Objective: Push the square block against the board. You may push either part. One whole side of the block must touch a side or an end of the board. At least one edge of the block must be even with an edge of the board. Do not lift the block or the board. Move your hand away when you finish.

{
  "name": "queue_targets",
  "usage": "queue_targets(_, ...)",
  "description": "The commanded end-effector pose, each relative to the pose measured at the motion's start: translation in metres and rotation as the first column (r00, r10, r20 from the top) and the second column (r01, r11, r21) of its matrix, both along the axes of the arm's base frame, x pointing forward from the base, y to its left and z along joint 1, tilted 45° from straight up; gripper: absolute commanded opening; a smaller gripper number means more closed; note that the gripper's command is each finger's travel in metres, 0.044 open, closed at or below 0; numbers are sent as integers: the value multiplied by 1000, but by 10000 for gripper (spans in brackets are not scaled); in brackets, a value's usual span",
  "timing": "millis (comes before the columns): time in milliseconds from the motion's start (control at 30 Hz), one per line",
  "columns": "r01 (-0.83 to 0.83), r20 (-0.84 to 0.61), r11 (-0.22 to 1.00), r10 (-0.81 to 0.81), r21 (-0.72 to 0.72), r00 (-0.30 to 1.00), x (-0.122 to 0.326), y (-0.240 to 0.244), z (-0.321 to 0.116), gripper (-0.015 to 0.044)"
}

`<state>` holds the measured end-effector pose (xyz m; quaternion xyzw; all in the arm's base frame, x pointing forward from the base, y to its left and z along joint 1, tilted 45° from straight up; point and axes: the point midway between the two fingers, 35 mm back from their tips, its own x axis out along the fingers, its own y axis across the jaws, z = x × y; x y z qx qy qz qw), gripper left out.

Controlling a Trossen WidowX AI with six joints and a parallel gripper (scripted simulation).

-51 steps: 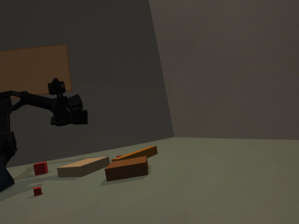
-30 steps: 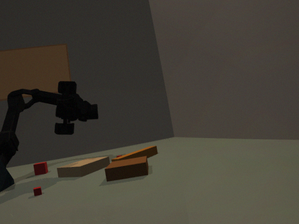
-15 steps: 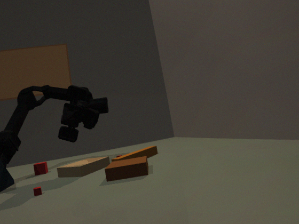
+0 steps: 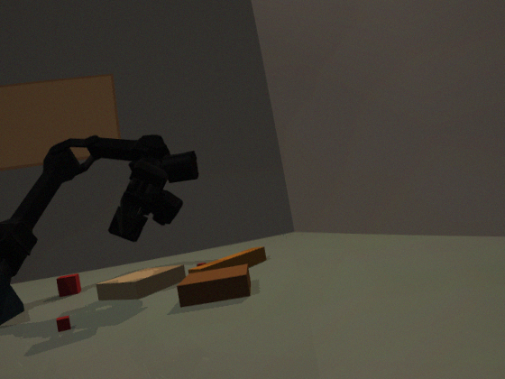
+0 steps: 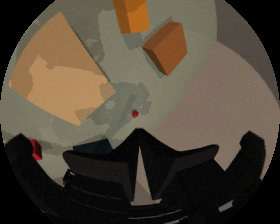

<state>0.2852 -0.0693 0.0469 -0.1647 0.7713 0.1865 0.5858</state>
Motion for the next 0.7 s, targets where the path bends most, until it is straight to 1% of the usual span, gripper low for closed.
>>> queue_targets(0, -19, 2, 994, 19, 106, 1000, 6, 4, -7, 0)
queue_targets(300, -65, 67, 920, 42, 386, 997, 27, 13, -25, 0)
queue_targets(667, -152, 233, 749, -2, 645, 973, 57, 14, -38, 0)
